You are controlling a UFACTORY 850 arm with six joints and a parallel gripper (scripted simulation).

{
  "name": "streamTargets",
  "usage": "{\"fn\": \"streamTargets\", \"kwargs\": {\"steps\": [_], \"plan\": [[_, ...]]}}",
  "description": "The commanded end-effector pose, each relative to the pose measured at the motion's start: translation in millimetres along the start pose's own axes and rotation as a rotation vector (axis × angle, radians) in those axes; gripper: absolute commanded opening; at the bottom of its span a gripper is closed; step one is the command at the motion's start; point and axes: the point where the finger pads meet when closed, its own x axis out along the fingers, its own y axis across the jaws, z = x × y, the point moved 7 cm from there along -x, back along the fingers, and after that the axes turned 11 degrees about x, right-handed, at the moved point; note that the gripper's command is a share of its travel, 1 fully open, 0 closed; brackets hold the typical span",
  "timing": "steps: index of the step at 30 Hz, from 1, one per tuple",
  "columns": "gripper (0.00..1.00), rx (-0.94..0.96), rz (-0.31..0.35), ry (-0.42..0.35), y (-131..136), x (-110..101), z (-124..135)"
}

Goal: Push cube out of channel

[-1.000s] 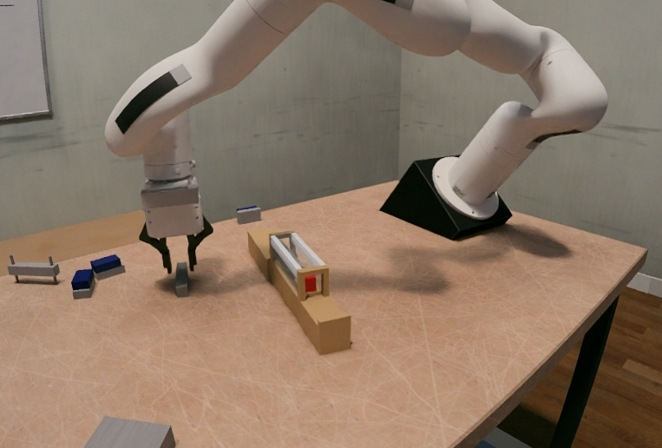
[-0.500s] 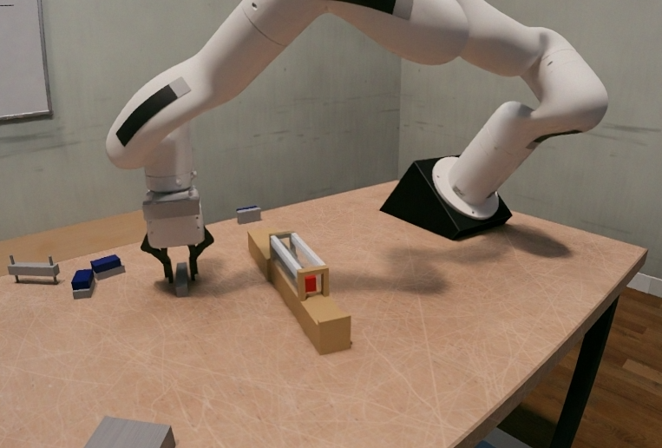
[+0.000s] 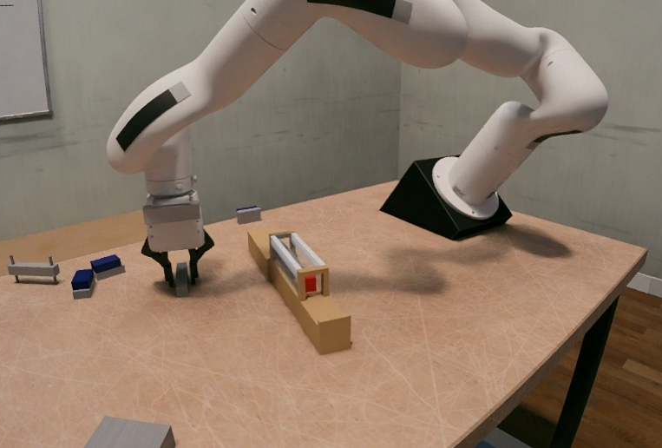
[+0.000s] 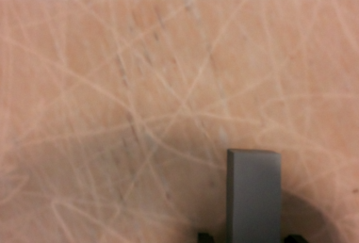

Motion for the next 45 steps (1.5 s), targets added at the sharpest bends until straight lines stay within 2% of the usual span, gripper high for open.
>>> {"fn": "streamTargets", "kwargs": {"steps": [1, 36, 39, 43, 45], "plan": [[0.0, -0.001, 0.002, 0.001, 0.7, -1.2, -0.4], [0.0, -0.001, 0.002, 0.001, 0.7, -2.3, -0.4], [0.0, -0.001, 0.002, 0.001, 0.7, -14.8, -0.4], [0.0, -0.001, 0.002, 0.001, 0.6, -54.4, -0.4], [0.0, -0.001, 0.002, 0.001, 0.6, -54.4, -0.4]]}}
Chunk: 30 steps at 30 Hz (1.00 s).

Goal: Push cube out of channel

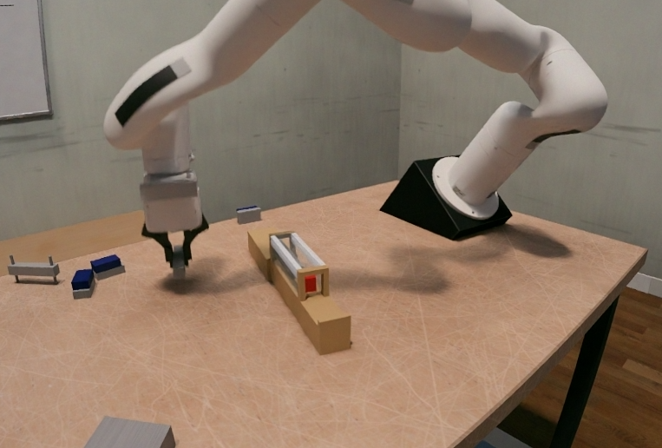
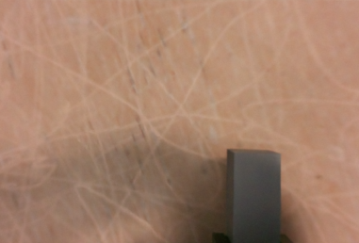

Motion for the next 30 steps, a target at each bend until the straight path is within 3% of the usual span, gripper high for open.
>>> {"fn": "streamTargets", "kwargs": {"steps": [1, 4, 7, 22, 24, 27, 30], "plan": [[0.0, 0.0, 0.0, 0.0, -0.5, -26.3, -0.4], [0.0, 0.0, 0.0, 0.0, -0.5, -58.6, -0.4], [0.0, 0.0, 0.0, 0.0, -0.5, -75.0, -0.3], [0.0, -0.002, 0.0, 0.001, -2.7, -76.8, 2.1], [0.0, -0.011, 0.002, 0.004, -14.9, -77.5, 15.3], [0.0, -0.039, 0.005, 0.007, -58.8, -78.7, 53.8], [0.0, -0.069, 0.004, 0.005, -91.5, -77.5, 72.8]]}}
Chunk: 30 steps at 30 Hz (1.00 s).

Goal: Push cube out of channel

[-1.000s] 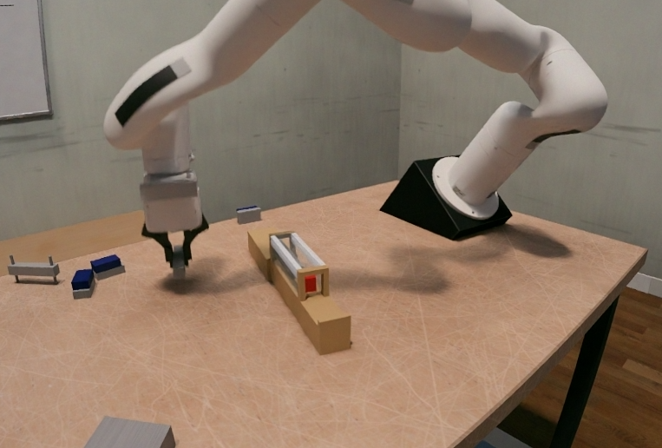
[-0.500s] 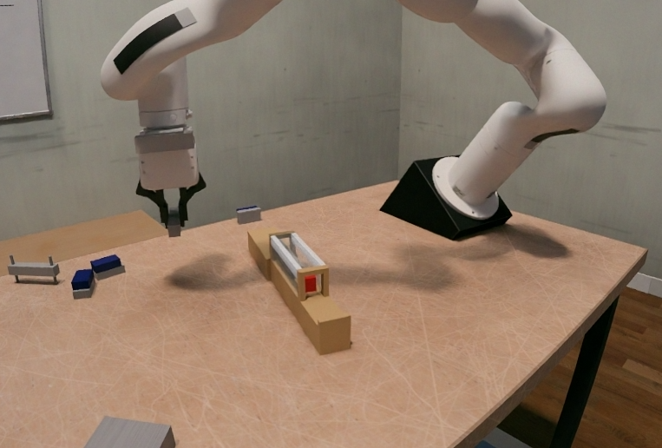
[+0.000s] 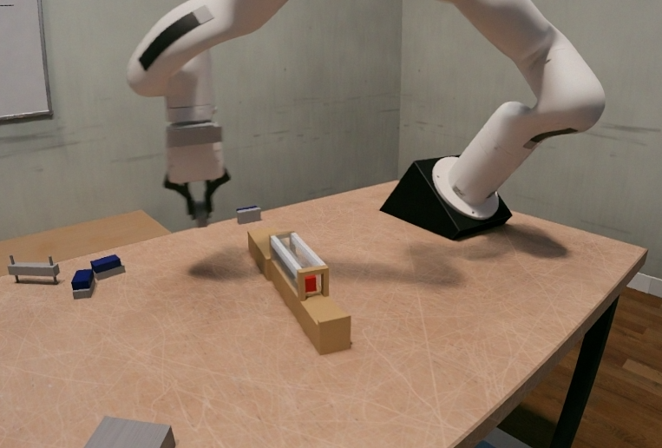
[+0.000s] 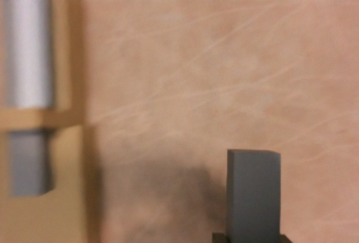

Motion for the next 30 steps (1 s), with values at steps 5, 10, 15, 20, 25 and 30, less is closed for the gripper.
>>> {"fn": "streamTargets", "kwargs": {"steps": [5, 10, 15, 20, 25, 30], "plan": [[0.0, -0.058, 0.023, -0.001, -106.8, 0.5, 62.2], [0.0, -0.06, 0.023, -0.001, -117.8, 5.1, 68.0], [0.0, -0.06, 0.023, -0.001, -117.3, 36.3, 68.3], [0.0, -0.06, 0.023, -0.001, -117.2, 45.5, 68.4], [0.0, -0.06, 0.023, -0.001, -117.2, 47.2, 68.4], [0.0, -0.06, 0.023, -0.001, -116.9, 56.8, 68.4]]}}
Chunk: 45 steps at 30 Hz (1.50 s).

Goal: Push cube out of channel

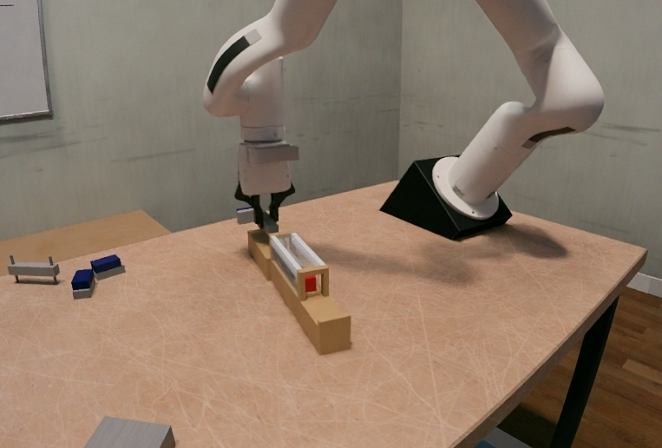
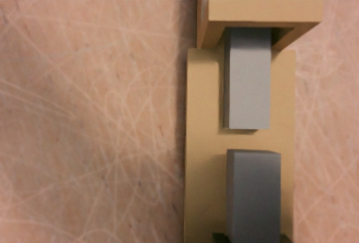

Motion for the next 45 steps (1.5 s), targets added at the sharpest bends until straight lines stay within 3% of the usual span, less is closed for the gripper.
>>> {"fn": "streamTargets", "kwargs": {"steps": [1, 6, 29, 45], "plan": [[0.0, 0.0, 0.002, 0.0, 0.5, 7.8, 0.0], [0.0, 0.0, 0.002, 0.0, 0.6, 17.4, 0.0], [0.0, 0.0, 0.002, 0.0, 0.4, 19.0, -1.0], [0.0, 0.0, 0.002, 0.0, -3.7, 19.0, -23.5]]}}
